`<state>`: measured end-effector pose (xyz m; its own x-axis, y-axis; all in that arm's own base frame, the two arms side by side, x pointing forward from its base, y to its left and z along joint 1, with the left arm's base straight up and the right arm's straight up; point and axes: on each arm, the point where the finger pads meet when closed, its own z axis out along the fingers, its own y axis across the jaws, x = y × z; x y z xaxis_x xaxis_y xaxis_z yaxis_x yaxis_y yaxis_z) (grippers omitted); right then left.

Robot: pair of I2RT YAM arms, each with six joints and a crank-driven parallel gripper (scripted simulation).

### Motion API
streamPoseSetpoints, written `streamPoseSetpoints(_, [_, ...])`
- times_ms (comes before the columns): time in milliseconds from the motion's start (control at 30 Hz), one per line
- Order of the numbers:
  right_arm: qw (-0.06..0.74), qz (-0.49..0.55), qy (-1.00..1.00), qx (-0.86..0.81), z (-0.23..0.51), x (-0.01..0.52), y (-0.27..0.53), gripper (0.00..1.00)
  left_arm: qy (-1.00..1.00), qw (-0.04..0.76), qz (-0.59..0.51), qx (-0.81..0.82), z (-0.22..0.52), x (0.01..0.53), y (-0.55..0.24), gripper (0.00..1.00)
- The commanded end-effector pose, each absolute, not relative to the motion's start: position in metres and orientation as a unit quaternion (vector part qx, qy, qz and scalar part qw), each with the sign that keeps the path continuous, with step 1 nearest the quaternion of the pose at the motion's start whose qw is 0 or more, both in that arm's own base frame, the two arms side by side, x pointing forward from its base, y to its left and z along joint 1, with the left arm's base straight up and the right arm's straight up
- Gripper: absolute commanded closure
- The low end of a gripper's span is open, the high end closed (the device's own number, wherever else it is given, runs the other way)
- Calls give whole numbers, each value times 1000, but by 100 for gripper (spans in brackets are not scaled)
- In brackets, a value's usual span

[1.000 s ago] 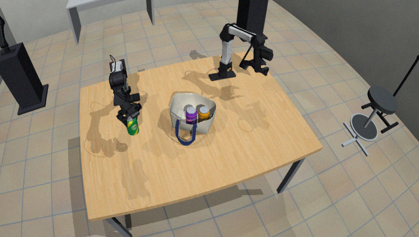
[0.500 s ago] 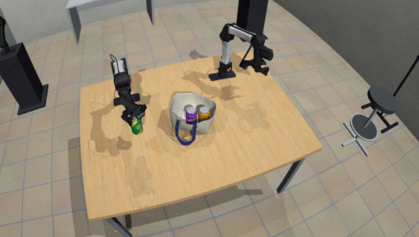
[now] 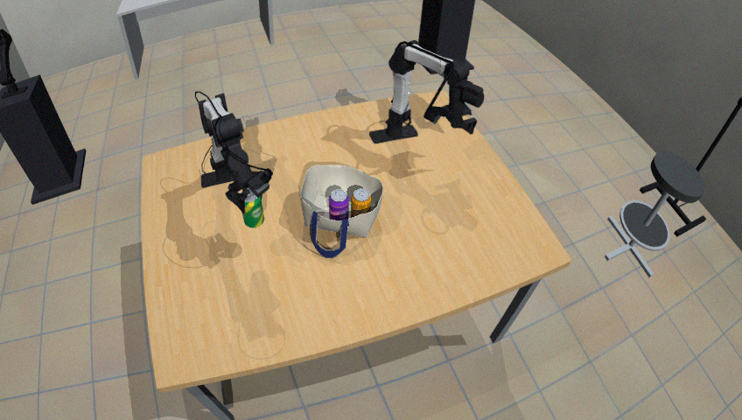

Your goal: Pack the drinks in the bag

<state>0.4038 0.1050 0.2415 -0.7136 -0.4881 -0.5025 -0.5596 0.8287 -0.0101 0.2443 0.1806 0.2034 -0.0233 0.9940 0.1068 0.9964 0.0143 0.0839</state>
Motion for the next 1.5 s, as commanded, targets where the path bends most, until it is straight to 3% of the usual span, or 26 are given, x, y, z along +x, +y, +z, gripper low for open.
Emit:
streamPoseSetpoints(0, [343,54,899,-268,281,421,109,26,-713,2,-94,-695,220,252,182,9])
streamPoseSetpoints(367, [368,68,884,-280,300,413,135,26,-713,2,-94,-695,220,252,182,9])
streamPoseSetpoints(433, [342,64,895,-279,279,411,127,26,-713,2,-94,-695,220,252,182,9])
streamPoseSetpoints(1200, [365,67,885,-279,292,414,132,26,-713,2,-101,-694,225,253,183,9])
streamPoseSetpoints(1467, [338,68,899,-270,275,392,162,26,-713,2,-101,-694,225,253,183,9])
